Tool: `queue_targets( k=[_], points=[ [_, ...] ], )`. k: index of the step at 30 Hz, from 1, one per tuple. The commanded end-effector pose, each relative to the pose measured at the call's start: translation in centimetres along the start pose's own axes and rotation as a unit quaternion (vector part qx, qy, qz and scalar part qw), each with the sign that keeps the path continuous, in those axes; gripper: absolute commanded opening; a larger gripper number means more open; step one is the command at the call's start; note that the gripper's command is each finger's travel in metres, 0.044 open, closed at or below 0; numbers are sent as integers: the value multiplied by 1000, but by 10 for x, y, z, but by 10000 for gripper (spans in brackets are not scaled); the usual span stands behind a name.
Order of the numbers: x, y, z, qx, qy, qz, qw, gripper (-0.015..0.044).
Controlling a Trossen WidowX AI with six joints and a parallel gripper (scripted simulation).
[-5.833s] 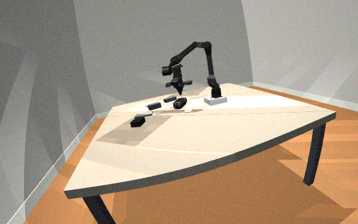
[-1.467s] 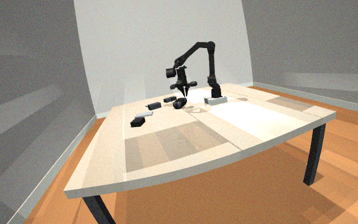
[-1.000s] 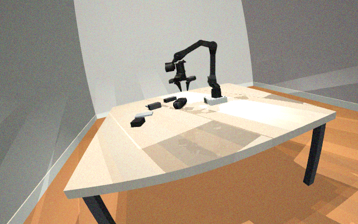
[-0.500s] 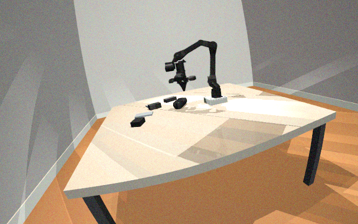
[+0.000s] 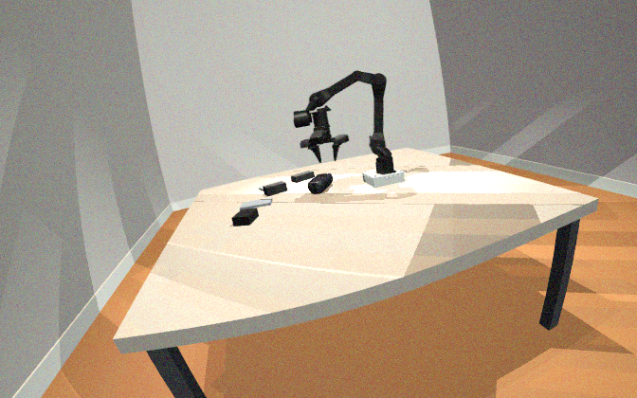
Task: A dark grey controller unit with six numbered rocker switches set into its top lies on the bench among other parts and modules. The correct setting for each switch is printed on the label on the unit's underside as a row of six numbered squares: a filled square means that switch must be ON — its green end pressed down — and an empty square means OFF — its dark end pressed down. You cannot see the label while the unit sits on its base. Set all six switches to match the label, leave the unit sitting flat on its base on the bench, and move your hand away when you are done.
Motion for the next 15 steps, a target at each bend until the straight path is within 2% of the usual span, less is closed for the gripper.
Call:
queue_targets(
  k=[1,3,5,7,13,15],
  points=[
    [0,0,0,0,0,0,1000,394],
    [0,0,0,0,0,0,1000,440],
    [0,0,0,0,0,0,1000,440],
    [0,-1,7,0,0,0,1000,387],
    [0,1,73,0,0,-1,1000,230],
    [-1,2,80,0,0,0,1000,177]
  ],
)
Point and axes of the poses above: the point midway between the two fingers, 35 mm back from their tips, its own z axis back along the fingers, its own y axis across the jaws, x = y × z, the point moved 8 cm from there along z, back along the fingers, and after that the axes turned 14 degrees about -z, right-handed, at the moved point
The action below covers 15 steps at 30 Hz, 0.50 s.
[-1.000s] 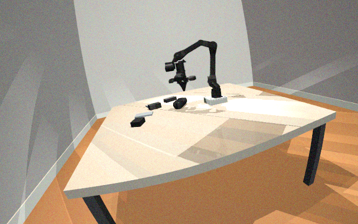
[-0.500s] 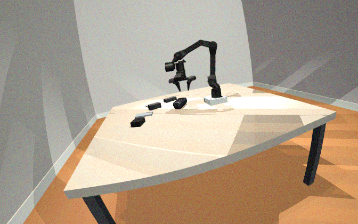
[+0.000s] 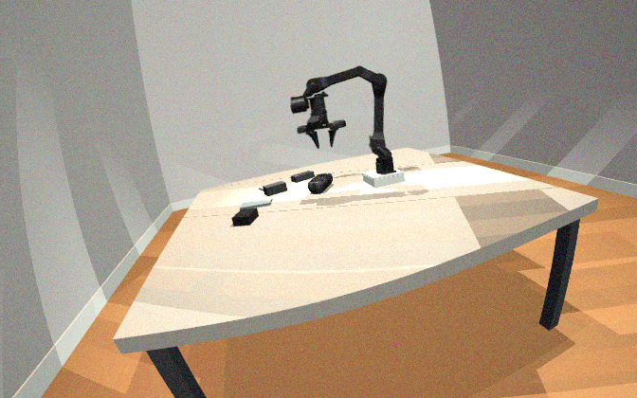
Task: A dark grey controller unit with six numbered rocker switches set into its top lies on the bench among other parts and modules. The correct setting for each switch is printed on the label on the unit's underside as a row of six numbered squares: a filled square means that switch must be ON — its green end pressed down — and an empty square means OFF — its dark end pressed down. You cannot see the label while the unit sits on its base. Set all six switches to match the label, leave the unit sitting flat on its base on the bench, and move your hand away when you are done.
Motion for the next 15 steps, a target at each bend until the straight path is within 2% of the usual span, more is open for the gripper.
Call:
queue_targets(
  k=[1,7,15],
  points=[
    [-1,3,21,0,0,-1,1000,151],
    [-1,3,21,0,0,-1,1000,0],
    [-1,3,21,0,0,-1,1000,0]
  ],
)
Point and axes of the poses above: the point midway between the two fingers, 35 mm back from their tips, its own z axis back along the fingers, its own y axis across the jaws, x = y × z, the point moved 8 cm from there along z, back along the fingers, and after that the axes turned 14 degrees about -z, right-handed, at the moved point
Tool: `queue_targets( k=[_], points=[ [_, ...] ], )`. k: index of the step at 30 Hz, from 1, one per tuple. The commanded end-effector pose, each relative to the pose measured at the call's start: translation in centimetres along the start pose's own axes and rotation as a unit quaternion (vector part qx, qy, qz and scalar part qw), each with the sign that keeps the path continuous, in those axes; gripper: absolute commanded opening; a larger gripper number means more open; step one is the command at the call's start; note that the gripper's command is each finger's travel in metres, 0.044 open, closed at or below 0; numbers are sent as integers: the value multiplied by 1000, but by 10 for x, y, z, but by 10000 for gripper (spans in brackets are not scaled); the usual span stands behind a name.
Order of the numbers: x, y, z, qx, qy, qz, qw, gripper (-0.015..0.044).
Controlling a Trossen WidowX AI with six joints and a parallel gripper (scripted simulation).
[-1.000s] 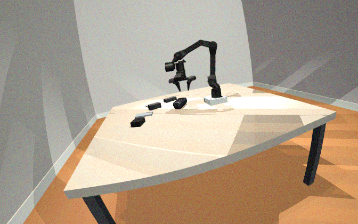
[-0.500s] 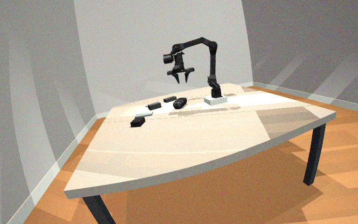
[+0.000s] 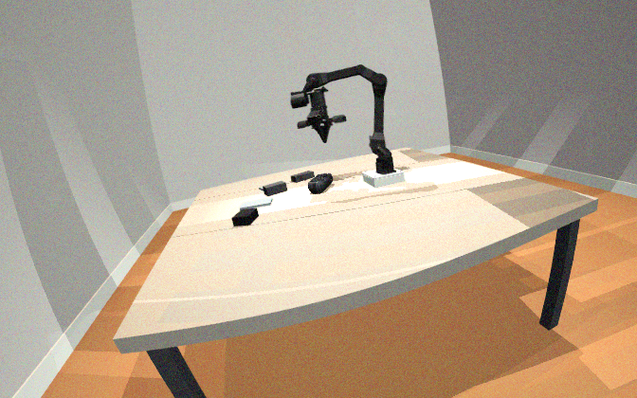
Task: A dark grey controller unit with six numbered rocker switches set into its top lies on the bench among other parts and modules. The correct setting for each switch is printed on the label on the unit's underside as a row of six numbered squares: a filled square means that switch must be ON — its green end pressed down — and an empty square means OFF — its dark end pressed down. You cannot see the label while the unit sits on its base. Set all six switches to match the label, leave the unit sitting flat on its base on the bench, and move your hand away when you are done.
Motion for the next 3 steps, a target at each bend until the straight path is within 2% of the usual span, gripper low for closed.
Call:
queue_targets(
  k=[1,3],
  points=[
    [0,0,1,0,0,-2,1000,0],
    [0,0,1,0,0,-2,1000,0]
  ],
)
Point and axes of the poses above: the point midway between the two fingers, 35 mm back from their tips, its own z axis back along the fingers, its own y axis across the jaws, x = y × z, the point moved 8 cm from there along z, back along the fingers, and after that the axes turned 14 degrees about -z, right-handed, at the moved point
